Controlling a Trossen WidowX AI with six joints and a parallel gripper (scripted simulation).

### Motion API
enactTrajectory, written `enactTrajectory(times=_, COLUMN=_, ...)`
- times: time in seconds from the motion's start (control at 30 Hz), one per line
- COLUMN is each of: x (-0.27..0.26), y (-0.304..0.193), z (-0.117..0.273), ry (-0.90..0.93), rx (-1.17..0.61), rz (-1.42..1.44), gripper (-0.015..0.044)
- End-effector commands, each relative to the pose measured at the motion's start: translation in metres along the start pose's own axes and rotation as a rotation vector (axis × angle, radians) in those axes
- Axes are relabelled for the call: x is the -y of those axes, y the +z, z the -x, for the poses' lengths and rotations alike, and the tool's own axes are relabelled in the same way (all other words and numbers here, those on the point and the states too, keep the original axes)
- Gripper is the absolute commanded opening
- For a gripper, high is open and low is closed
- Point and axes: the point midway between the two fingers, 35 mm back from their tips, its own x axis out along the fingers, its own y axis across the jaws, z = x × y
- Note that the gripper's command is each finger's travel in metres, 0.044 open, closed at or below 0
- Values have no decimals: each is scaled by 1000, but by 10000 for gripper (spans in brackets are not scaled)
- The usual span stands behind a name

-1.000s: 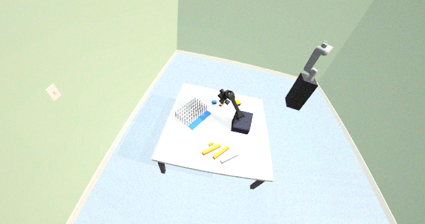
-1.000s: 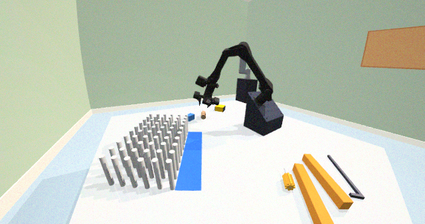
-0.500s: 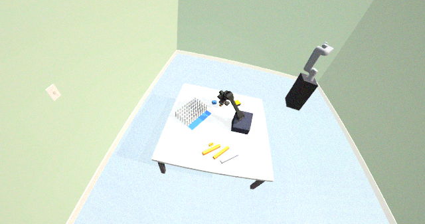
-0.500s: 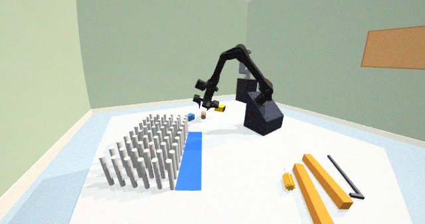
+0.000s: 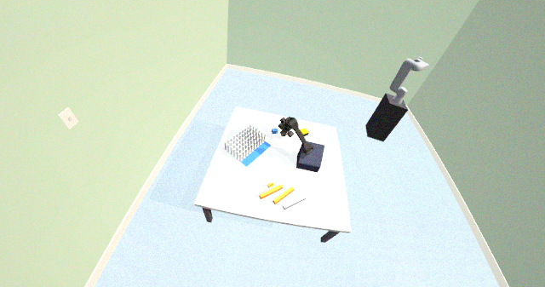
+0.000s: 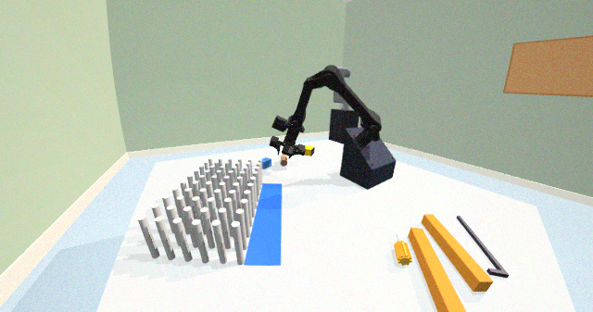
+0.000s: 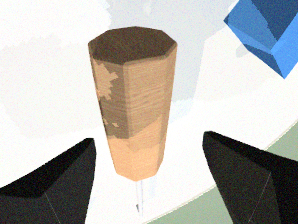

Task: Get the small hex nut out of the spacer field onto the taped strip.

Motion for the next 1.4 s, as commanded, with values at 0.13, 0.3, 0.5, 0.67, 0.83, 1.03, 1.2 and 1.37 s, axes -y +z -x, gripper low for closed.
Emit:
enactTrajectory(times=0.13, x=-5, y=7, z=-12, ry=-2, rx=6, rz=-3, gripper=280)
enactTrajectory(times=0.3, x=-7, y=9, z=-17, ry=-2, rx=7, rz=-3, gripper=280)
enactTrajectory(times=0.5, x=-8, y=10, z=-18, ry=-2, rx=7, rz=-3, gripper=188)
enactTrajectory(times=0.67, x=-8, y=10, z=-18, ry=-2, rx=7, rz=-3, gripper=155)
enactTrajectory(times=0.83, x=-9, y=1, z=-13, ry=4, rx=-1, rz=-74, gripper=43)
enactTrajectory(times=1.03, x=6, y=-11, z=12, ry=3, rx=-4, rz=-70, gripper=0)
enactTrajectory(times=1.2, x=21, y=-25, z=43, ry=1, rx=-5, rz=-50, gripper=0)
enactTrajectory(times=1.37, x=32, y=-40, z=77, ry=-1, rx=-6, rz=-30, gripper=0)
